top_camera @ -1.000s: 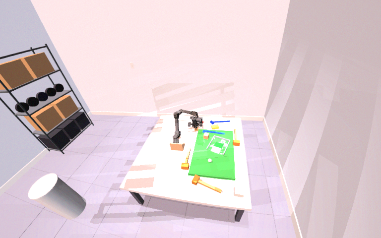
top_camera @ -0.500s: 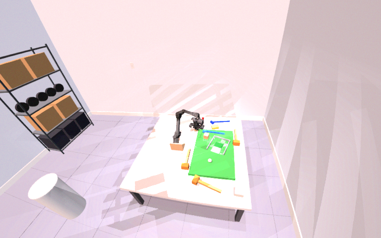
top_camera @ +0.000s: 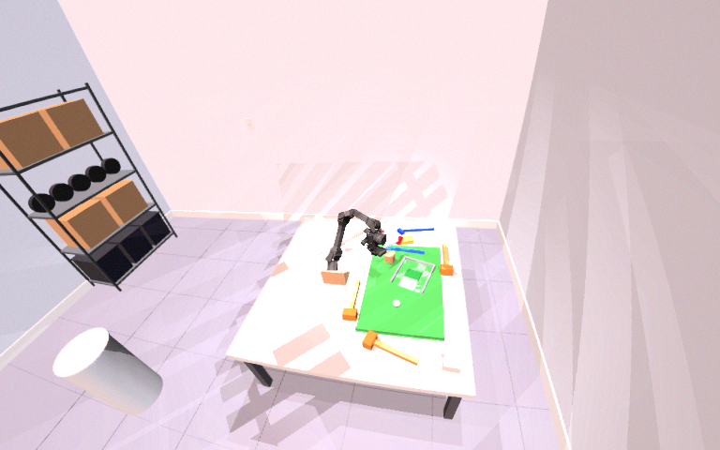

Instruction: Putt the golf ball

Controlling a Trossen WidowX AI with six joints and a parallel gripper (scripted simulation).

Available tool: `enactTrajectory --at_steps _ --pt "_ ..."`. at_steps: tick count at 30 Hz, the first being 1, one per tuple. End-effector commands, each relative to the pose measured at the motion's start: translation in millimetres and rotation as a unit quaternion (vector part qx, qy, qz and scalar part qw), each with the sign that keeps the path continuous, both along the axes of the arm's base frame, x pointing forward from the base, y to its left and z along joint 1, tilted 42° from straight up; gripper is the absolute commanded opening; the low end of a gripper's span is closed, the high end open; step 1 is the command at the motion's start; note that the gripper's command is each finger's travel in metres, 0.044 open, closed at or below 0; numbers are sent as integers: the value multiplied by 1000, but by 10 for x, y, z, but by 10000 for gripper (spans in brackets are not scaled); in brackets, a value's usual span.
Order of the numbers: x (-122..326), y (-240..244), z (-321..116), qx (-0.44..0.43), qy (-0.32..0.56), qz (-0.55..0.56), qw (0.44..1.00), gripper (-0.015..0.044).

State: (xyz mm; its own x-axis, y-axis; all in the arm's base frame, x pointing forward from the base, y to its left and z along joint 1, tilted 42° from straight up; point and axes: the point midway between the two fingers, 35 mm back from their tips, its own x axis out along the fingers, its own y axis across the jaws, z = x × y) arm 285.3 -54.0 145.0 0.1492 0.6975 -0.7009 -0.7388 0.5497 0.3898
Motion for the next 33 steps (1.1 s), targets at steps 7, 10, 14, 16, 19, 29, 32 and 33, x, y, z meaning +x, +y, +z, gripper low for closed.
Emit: enactTrajectory --at_steps 7,10,14,16,19,29,32,33 --pt "11 -509 -335 -3 96 -100 990 0" --pt "-6 -676 -455 -1 130 -132 983 0" --pt "-47 -894 -620 1 174 -175 969 0" --pt "-76 -1001 -705 3 196 -196 961 0" --pt "-130 -1157 -835 6 228 -226 947 0" --pt "-389 -1633 -1287 18 331 -323 886 0" --pt "-490 -1760 -1428 23 361 -350 864 0" --pt "-526 -1800 -1476 25 371 -358 857 0"
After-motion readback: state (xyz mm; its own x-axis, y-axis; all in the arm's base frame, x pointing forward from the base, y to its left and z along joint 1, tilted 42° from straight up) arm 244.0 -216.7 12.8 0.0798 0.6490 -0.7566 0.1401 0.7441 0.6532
